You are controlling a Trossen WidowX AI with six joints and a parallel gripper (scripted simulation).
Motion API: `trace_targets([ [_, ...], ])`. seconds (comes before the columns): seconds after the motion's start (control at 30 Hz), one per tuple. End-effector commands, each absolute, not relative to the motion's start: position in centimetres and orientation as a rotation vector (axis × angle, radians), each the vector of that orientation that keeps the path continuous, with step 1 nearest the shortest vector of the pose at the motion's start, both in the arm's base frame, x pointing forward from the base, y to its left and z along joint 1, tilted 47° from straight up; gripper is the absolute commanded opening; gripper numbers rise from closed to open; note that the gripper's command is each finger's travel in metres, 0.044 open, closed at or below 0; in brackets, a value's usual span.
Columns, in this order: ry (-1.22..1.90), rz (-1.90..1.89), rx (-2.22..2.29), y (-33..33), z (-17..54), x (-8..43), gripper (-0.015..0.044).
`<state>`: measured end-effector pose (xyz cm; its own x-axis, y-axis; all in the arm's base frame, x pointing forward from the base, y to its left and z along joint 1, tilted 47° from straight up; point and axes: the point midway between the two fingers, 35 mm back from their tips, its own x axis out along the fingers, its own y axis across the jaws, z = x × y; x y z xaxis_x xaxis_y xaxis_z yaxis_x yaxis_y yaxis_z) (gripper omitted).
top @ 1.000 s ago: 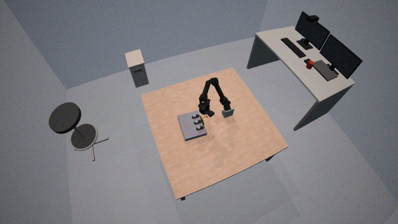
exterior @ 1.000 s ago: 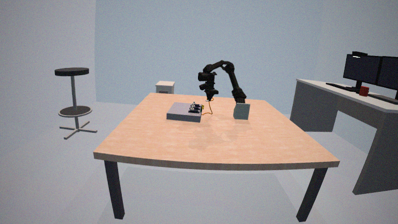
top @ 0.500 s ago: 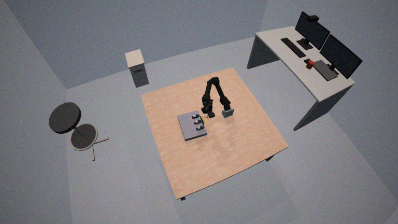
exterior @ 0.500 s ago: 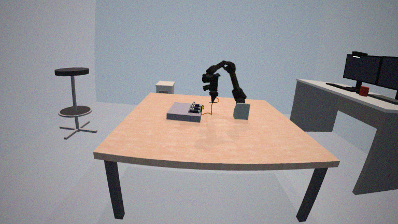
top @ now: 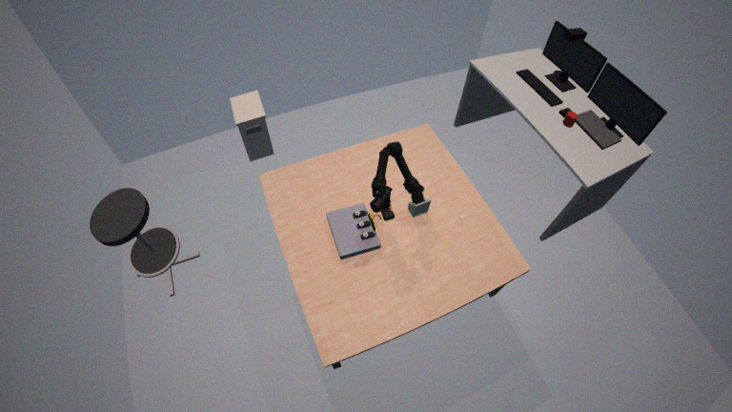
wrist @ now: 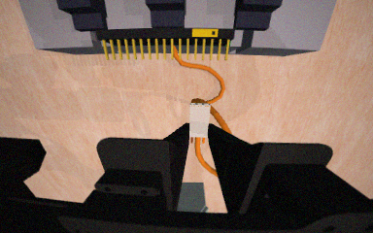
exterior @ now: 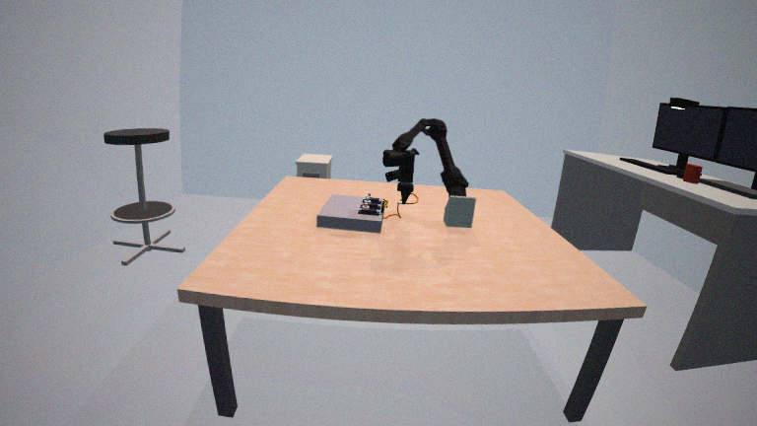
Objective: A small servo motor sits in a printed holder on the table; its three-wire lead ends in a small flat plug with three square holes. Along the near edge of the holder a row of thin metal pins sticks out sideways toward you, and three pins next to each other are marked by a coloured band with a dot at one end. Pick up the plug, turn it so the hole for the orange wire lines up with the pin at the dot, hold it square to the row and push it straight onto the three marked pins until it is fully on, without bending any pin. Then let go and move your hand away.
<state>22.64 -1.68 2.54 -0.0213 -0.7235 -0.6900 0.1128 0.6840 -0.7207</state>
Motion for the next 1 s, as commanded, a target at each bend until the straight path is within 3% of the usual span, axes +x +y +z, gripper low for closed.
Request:
trace_targets([
  [0.0,1.443,-0.72,-0.541,-1.8,2.6,23.7,0.0],
  [0.97,1.441,-0.721,-0.541,-2.1,3.1,27.0,0.0],
])
